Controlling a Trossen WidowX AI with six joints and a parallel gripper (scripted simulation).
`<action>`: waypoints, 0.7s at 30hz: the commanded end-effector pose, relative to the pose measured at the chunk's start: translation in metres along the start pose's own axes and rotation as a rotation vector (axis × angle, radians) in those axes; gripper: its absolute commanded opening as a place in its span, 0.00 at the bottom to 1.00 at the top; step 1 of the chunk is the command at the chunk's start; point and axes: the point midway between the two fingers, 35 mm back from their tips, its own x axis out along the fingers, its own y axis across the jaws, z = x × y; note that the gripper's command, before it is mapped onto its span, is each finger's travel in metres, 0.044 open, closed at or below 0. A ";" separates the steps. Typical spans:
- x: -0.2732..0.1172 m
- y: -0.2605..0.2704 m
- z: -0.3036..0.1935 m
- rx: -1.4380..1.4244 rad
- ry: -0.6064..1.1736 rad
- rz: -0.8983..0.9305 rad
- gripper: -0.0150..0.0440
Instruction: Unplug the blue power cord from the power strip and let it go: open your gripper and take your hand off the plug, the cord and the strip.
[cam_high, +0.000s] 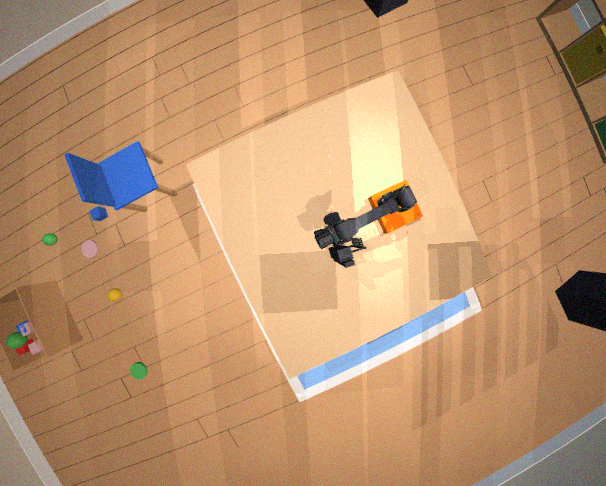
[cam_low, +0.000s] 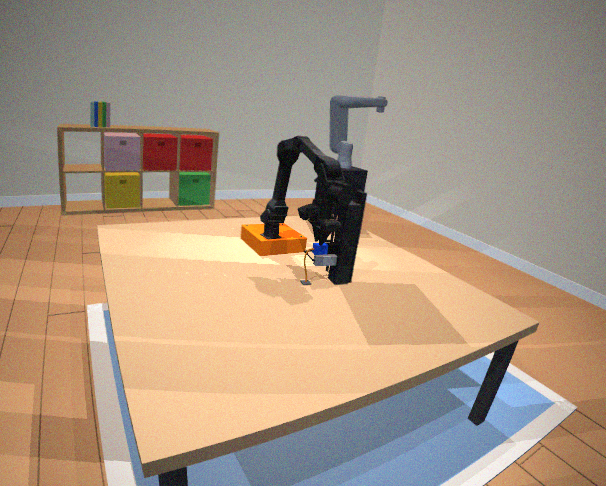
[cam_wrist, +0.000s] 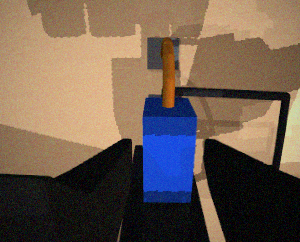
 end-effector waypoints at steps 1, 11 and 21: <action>0.007 -0.001 0.000 0.003 -0.004 -0.010 0.53; 0.013 -0.001 0.000 0.003 -0.004 -0.010 0.53; 0.013 -0.001 0.000 0.003 -0.004 -0.010 0.53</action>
